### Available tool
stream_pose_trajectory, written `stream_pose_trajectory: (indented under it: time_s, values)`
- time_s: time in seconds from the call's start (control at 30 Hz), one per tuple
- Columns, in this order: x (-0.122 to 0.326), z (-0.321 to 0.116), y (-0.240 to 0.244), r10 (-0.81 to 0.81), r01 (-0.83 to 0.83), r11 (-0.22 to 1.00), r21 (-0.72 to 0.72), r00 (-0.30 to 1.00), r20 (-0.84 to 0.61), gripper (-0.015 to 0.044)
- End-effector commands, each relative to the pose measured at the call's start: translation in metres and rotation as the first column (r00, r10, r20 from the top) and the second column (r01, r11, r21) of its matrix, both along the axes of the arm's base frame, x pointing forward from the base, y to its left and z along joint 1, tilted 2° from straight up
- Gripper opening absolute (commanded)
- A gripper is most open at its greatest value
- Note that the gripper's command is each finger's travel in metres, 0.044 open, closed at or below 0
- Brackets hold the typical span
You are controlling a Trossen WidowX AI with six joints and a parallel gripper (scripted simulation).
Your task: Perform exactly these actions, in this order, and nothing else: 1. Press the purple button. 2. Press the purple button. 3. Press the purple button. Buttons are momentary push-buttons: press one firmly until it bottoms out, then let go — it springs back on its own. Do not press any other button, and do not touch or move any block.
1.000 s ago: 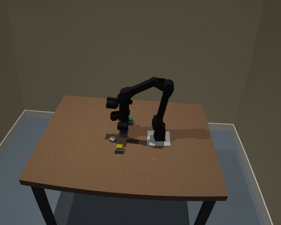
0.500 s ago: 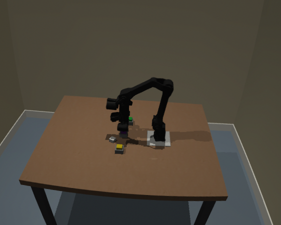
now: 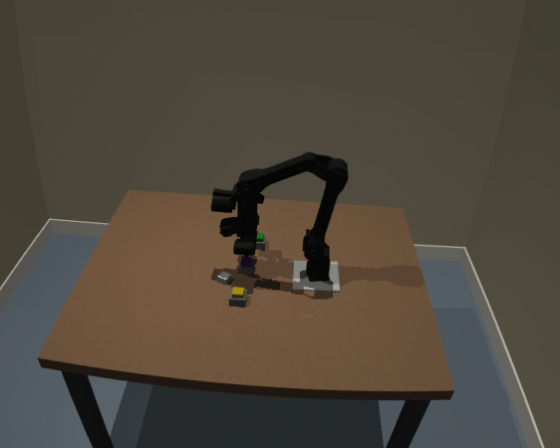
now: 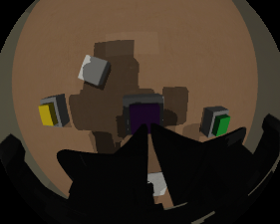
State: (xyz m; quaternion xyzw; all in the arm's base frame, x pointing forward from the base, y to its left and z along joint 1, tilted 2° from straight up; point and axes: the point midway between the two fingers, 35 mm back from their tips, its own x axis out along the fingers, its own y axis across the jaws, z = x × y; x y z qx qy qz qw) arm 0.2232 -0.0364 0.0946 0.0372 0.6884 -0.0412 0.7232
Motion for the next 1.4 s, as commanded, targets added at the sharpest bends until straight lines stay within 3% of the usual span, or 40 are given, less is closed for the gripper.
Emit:
stream_pose_trajectory:
  time_s: [0.0,0.77,1.37]
  values:
    - [-0.001,0.01,0.001,-0.004,0.004,1.0,0.005,1.0,0.003,0.002]
    - [0.001,-0.022,0.001,-0.004,0.004,1.0,0.005,1.0,0.003,0.002]
    - [0.001,-0.023,0.001,-0.004,0.004,1.0,0.005,1.0,0.003,0.002]
